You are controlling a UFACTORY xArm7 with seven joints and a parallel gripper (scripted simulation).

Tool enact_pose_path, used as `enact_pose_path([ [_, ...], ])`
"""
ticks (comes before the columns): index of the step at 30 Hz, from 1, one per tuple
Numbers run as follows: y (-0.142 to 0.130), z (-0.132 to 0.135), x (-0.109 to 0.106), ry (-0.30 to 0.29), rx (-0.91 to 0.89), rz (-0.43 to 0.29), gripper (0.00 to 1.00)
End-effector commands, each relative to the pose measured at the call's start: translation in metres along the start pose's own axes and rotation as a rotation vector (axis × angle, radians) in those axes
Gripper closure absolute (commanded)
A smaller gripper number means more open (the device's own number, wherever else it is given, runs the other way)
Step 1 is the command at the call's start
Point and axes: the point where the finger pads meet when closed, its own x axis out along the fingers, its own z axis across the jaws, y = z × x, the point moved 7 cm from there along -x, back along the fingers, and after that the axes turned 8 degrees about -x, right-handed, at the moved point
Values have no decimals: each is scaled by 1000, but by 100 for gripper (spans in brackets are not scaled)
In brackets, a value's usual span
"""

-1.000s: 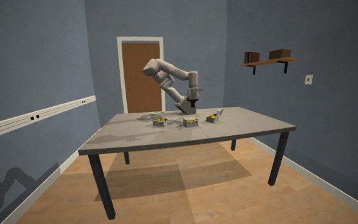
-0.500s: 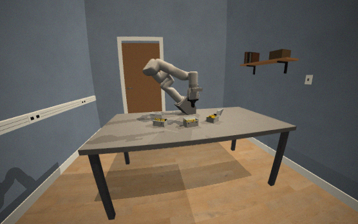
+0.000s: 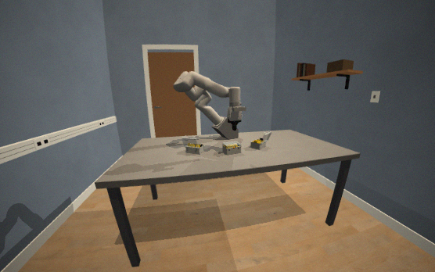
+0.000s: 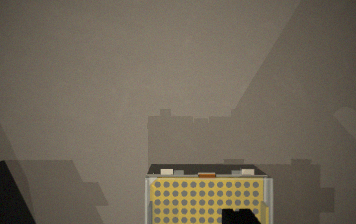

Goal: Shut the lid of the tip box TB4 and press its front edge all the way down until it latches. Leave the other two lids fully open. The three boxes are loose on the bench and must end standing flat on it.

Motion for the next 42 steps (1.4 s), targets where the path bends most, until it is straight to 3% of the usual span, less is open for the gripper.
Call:
enact_pose_path([
  [1, -3, -1, 2, 1, 0, 5, 100],
  [42, -67, -10, 69, 1, 0, 4, 100],
])
